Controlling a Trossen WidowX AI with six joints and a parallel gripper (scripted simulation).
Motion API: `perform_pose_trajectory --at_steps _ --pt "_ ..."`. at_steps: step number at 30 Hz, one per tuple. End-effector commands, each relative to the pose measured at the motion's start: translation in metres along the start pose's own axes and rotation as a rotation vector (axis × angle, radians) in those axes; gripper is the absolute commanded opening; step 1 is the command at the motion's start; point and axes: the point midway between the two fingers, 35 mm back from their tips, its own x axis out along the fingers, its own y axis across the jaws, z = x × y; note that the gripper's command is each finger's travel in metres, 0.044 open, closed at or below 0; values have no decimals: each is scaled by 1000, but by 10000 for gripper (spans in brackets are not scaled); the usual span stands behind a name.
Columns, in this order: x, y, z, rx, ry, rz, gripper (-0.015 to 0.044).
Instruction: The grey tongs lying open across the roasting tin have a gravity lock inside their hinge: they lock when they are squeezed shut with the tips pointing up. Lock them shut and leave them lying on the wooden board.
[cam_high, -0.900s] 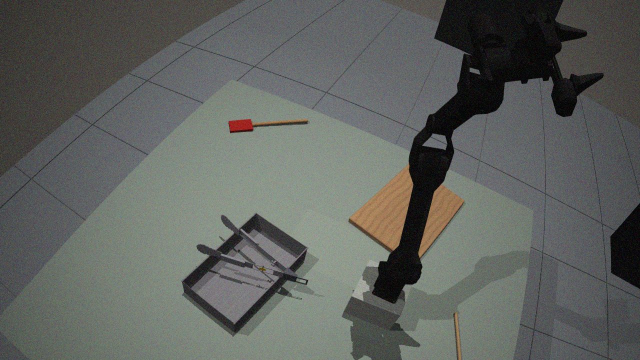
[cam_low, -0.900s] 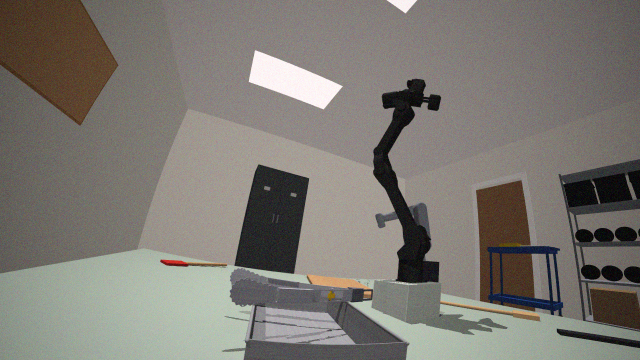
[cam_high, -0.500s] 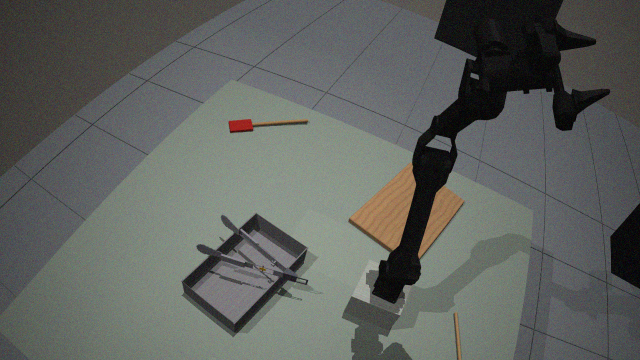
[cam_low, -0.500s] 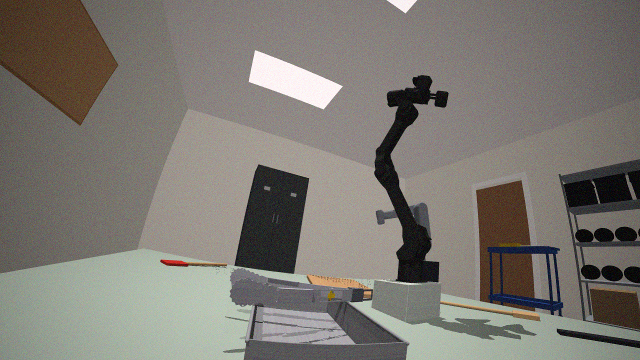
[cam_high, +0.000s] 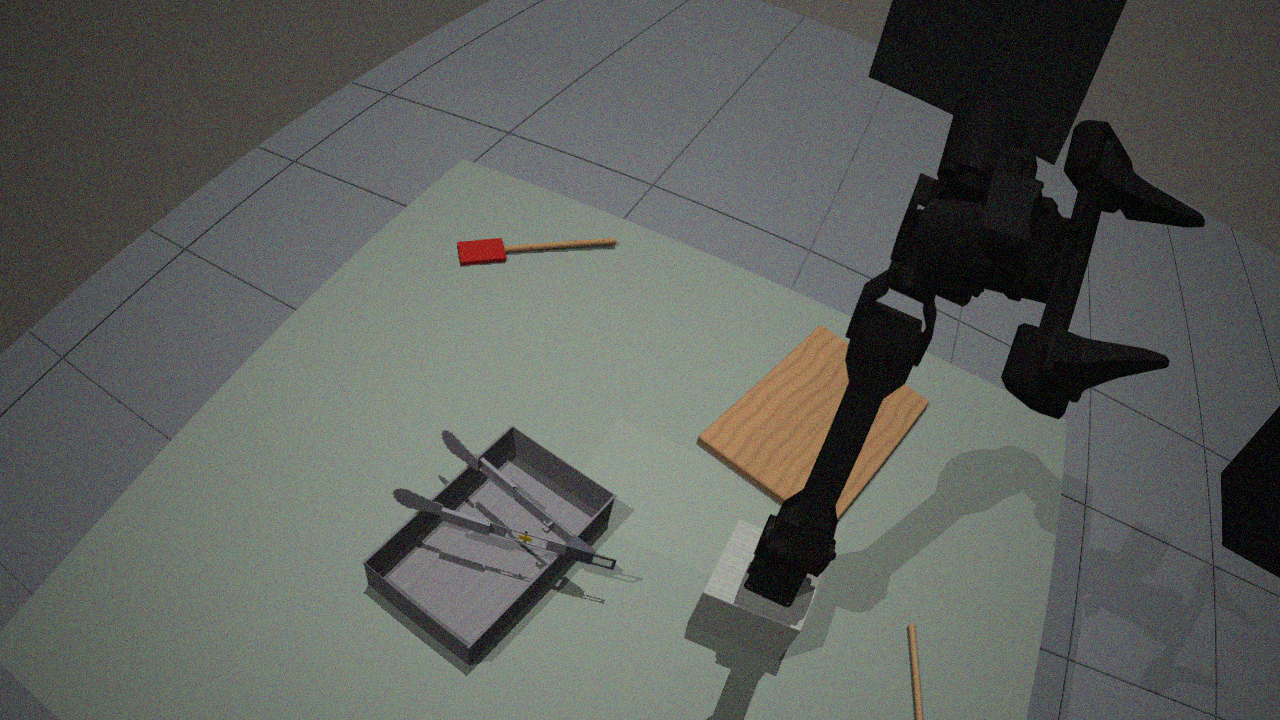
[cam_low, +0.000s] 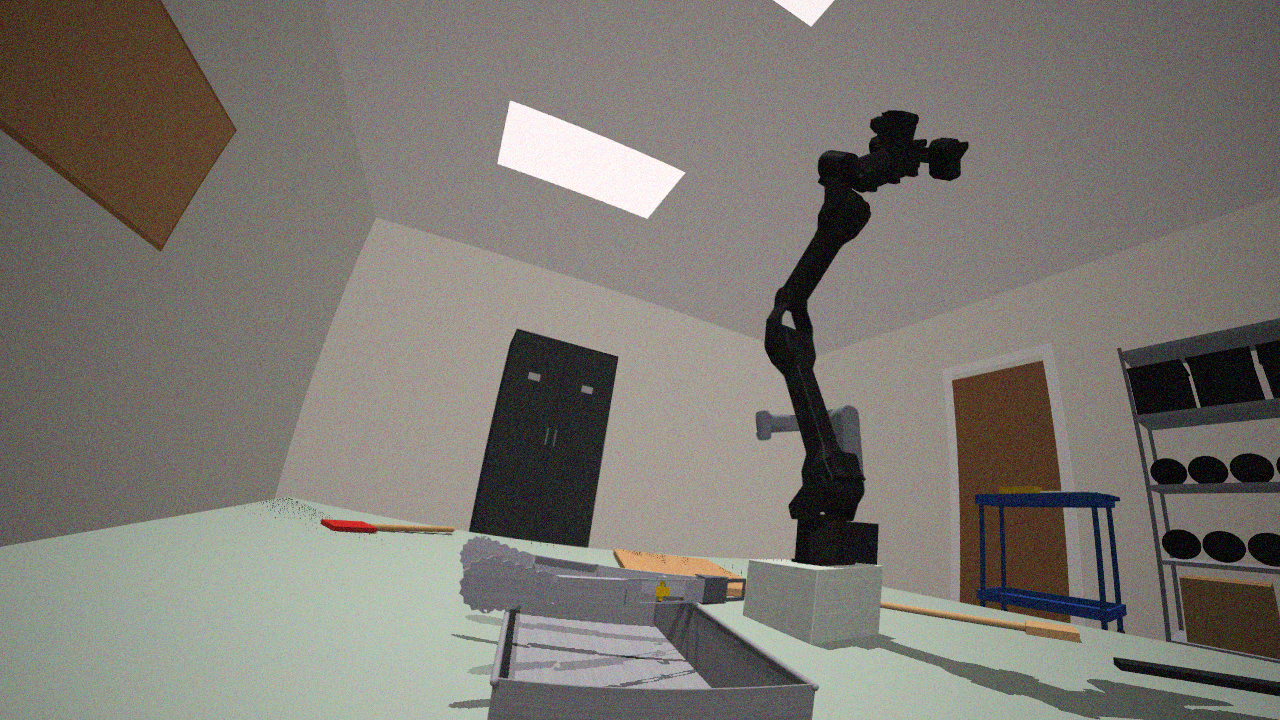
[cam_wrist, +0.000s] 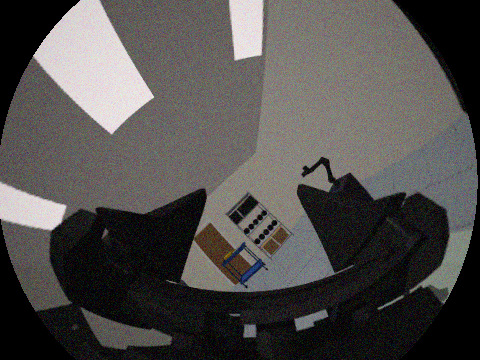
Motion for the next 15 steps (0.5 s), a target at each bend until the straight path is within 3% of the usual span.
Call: perform_pose_trajectory --at_steps 1,15 --pt "-9 -50 32 -15 -118 -143 440" --pt "-113 -206 128 -61 -462 -669 440"
